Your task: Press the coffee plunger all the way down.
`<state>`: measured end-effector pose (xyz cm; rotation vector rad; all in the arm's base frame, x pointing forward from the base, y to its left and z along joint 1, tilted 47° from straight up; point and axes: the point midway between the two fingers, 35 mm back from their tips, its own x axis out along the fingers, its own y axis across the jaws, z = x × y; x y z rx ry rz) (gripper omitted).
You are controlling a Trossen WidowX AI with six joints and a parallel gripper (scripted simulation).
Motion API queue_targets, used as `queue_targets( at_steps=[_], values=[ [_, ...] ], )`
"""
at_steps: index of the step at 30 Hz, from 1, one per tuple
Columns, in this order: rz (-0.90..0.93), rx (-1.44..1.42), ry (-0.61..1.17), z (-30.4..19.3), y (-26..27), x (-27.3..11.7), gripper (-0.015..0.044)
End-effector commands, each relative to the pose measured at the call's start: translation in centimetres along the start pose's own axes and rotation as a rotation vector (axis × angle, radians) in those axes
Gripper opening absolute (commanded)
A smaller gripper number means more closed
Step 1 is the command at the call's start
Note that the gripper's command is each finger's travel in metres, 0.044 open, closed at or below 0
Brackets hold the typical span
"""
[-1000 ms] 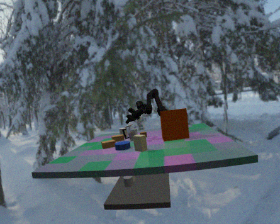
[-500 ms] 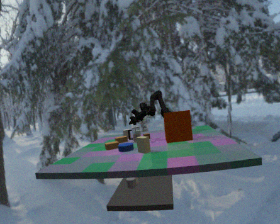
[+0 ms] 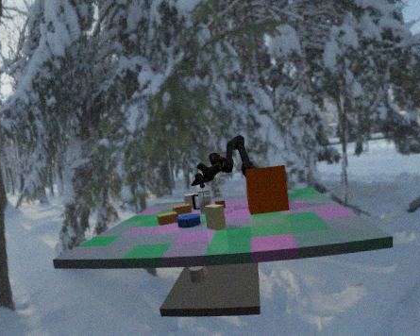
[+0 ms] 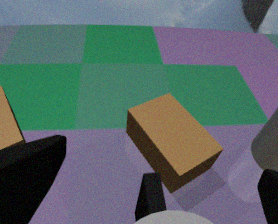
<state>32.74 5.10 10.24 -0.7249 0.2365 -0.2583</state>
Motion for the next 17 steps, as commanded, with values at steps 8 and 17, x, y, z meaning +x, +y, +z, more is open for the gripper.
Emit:
queue_targets(
  at_steps=[8,17],
  values=[
    [-0.004,0.001,0.019,4.1,-1.2,-5.4,0.0440],
    [-0.008,0.000,0.019,4.5,-1.6,-6.4,0.0440]
  ],
)
